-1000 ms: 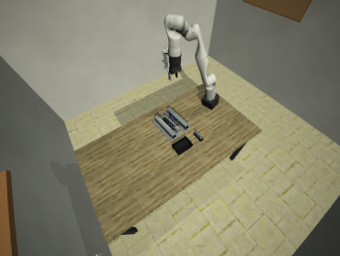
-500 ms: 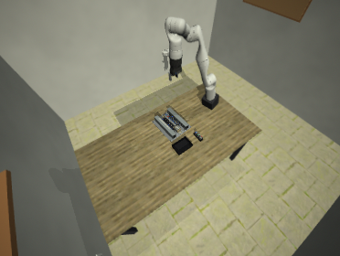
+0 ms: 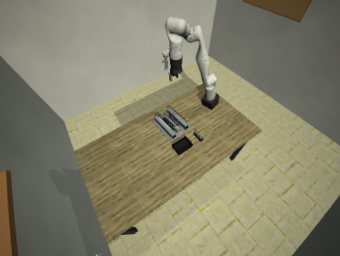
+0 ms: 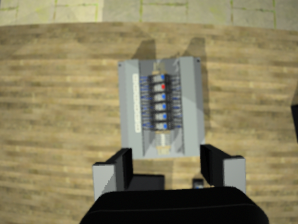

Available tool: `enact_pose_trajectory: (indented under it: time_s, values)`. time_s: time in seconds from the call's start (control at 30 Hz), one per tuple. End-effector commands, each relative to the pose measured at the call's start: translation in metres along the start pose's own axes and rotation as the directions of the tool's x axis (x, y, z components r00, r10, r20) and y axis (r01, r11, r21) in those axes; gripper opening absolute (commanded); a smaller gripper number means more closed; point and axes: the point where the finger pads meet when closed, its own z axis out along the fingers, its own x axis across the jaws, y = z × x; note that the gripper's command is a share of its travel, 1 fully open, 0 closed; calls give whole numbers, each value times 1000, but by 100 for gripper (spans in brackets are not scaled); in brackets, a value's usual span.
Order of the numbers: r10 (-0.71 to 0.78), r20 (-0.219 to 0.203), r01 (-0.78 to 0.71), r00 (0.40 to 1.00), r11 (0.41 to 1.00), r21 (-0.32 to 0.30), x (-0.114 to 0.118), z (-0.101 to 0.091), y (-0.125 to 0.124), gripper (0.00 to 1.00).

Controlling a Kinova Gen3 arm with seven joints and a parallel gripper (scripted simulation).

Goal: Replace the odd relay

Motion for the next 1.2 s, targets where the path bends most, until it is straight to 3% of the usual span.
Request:
enact_pose_trajectory:
  time_s: [0.0,1.17]
  values:
    - [0,1,0,1000,1000,0,0,0,0,100]
    - [-1,1,1,1000,1000,1,1,0,-4,100]
